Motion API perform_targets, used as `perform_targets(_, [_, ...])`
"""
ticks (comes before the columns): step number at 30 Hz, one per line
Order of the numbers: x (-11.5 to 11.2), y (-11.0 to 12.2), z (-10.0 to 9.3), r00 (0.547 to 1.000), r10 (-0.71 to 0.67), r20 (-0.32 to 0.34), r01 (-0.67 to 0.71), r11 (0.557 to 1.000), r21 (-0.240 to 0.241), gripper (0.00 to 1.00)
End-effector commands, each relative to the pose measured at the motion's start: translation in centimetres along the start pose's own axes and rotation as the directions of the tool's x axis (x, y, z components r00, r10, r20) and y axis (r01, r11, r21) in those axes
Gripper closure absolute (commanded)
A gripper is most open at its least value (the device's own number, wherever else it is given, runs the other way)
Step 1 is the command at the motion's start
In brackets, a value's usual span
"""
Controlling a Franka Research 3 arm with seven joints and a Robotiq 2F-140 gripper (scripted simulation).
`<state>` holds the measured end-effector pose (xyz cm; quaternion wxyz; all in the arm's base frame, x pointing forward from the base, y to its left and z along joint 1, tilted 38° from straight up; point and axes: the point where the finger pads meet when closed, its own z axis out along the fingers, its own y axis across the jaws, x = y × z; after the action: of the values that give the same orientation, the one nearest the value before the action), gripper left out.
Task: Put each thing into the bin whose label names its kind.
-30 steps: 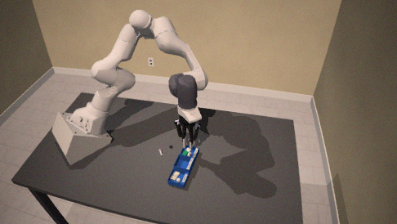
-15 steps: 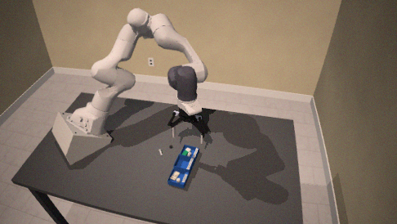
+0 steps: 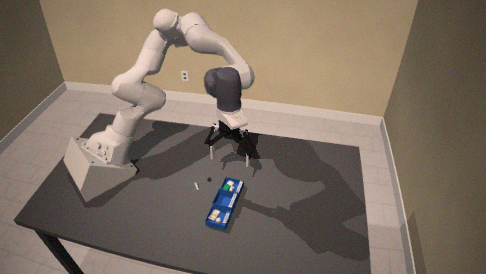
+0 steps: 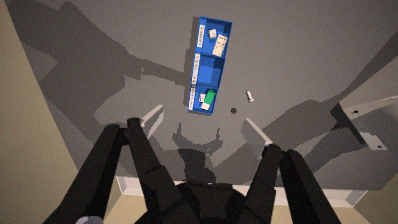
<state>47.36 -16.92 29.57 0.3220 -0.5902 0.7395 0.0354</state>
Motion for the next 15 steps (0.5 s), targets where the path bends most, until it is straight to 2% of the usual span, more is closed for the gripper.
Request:
perform_targets(1, [-0.3, 0.5, -1.3, 1.000, 0.010, 0.012, -0.010, 1.000, -0.016, 0.00])
perform_targets(4, [-0.3, 0.5, -2.3, 1.000, 0.010, 0.012, -0.010, 1.000, -0.016, 0.00])
perform_targets(15, [-0.3, 0.5, -2.3, 1.000, 0.010, 0.012, -0.010, 1.000, -0.016, 0.00])
